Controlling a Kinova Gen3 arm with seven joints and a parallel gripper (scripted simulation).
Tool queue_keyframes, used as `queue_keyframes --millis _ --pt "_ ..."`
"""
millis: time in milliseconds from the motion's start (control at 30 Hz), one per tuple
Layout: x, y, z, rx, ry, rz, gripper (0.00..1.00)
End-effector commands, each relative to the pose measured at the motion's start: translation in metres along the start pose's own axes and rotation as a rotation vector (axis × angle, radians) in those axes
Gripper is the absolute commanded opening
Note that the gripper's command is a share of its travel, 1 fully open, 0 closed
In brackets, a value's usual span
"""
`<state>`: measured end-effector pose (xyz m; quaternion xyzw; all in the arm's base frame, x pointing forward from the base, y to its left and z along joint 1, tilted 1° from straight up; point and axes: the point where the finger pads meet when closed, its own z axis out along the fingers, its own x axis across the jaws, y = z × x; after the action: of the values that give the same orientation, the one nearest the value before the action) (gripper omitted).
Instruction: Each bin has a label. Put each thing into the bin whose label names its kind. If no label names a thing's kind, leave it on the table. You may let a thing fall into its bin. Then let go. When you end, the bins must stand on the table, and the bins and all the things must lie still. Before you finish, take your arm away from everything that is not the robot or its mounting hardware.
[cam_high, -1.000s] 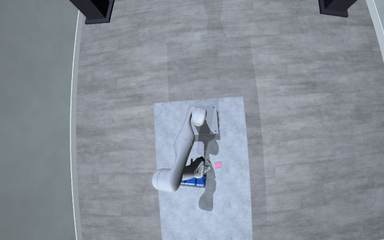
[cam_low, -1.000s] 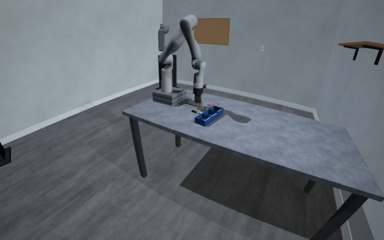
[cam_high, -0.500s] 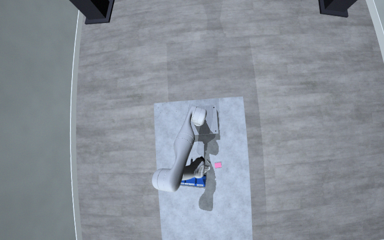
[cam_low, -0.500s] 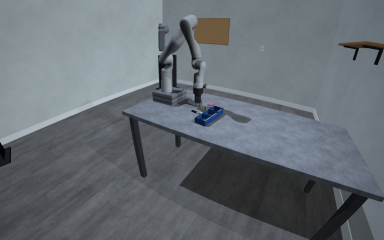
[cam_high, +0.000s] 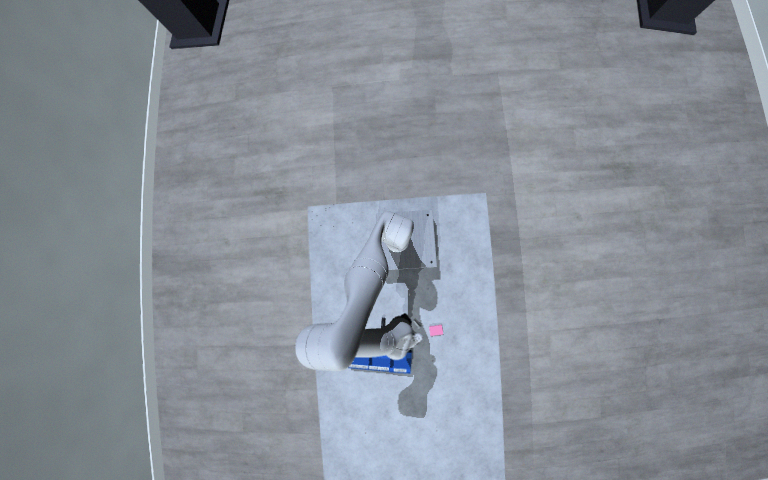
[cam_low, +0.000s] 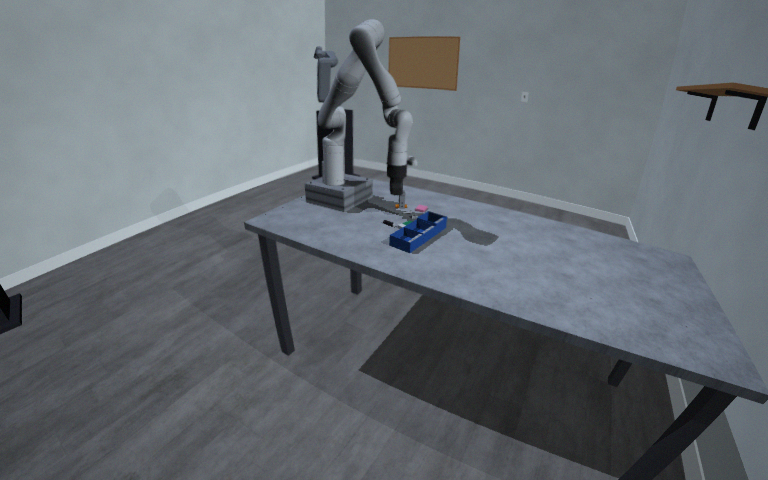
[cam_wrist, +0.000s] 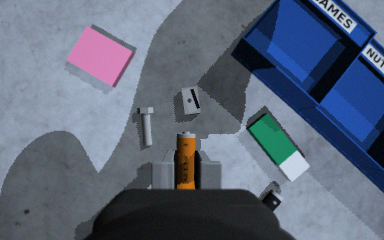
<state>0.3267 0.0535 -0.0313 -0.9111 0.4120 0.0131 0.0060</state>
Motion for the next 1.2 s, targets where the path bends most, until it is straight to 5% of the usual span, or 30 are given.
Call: queue_keyframes --millis 0,967,1167 --pt "0.009 0.0 -0.01 0.002 0.011 0.006 0.31" --pt "0.007 0.001 -0.027 0.001 0.01 0.006 0.31" --pt "0.03 0.002 -0.026 -0.001 0.005 0.006 0.31"
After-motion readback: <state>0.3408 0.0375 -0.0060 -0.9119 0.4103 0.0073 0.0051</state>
